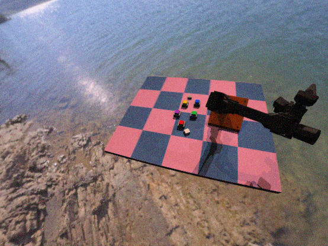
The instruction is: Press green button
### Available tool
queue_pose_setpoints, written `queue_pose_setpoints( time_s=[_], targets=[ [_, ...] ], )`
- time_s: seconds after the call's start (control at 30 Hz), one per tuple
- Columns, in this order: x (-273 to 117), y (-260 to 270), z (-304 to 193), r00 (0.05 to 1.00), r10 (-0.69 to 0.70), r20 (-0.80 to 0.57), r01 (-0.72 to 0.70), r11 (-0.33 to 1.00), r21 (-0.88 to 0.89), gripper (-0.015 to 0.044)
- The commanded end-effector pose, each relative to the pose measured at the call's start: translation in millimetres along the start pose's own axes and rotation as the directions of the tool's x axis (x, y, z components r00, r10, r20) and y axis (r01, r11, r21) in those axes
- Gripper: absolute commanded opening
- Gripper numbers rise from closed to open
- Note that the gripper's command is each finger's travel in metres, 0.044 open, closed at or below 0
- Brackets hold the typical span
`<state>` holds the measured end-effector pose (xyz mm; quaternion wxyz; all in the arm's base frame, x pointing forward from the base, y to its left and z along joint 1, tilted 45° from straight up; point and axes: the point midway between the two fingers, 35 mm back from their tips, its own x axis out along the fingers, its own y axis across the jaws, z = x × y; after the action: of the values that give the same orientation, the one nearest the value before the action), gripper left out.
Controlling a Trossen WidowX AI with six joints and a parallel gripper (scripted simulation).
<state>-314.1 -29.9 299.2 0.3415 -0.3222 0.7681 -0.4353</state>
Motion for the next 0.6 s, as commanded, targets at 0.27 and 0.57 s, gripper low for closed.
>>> queue_pose_setpoints(
  time_s=[0.27,0.57],
  targets=[
    [-77,51,-35,0.950,0.176,-0.259,-0.095,0.950,0.296,0.0400],
    [-213,111,-35,0.710,0.444,-0.546,0.053,0.740,0.670,0.0400]
  ],
)
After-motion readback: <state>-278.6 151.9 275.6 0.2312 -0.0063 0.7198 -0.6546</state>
